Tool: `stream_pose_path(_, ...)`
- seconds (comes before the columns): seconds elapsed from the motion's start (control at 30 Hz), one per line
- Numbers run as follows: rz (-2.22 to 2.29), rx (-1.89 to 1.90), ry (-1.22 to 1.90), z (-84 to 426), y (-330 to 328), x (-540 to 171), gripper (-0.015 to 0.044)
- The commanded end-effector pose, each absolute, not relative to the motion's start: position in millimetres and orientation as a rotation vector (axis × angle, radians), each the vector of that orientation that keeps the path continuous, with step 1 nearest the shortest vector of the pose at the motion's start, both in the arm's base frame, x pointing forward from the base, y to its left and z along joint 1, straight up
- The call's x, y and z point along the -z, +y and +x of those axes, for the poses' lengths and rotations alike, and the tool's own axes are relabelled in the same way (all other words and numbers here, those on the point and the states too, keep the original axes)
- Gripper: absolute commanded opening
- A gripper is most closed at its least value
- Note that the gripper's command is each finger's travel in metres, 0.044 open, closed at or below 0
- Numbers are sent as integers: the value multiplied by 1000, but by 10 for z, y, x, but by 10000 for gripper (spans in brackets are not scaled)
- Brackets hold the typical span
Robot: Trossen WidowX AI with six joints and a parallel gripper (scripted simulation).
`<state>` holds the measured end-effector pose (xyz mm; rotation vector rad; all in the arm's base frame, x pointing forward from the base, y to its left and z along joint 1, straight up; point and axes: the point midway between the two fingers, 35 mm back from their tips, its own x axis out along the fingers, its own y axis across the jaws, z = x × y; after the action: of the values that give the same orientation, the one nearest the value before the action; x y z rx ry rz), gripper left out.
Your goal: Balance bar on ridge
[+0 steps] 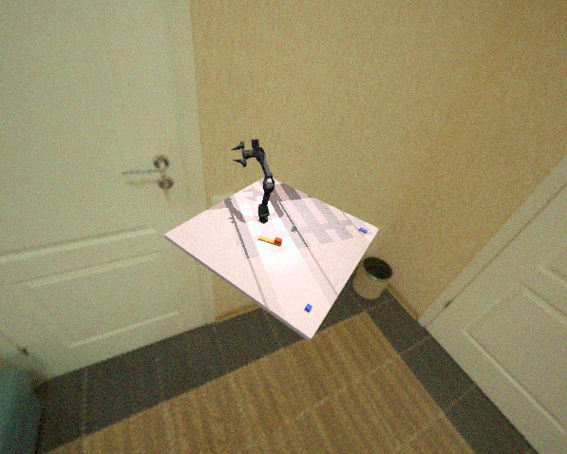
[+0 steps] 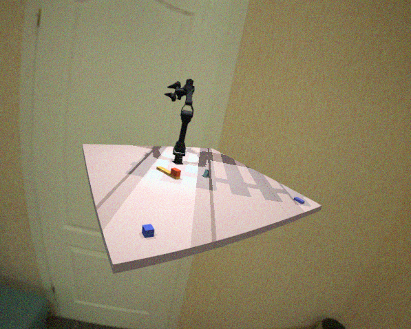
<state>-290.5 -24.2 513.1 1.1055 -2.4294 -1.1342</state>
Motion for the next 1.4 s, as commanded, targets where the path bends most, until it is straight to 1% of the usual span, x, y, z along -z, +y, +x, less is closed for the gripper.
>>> stream_pose_path(0.0,1104,1135,-2431,-2906,-238,-5130,374)
stream_pose_path(0.07,1091,1138,-2444,-2913,-204,-5122,321)
stream_pose_path(0.1,1080,1141,-2455,-2920,-175,-5114,315)
stream_pose_path(0.77,723,1261,-2775,-3008,731,-4809,315)
stream_pose_path(1.37,279,1252,-3088,-2726,1653,-4586,315)
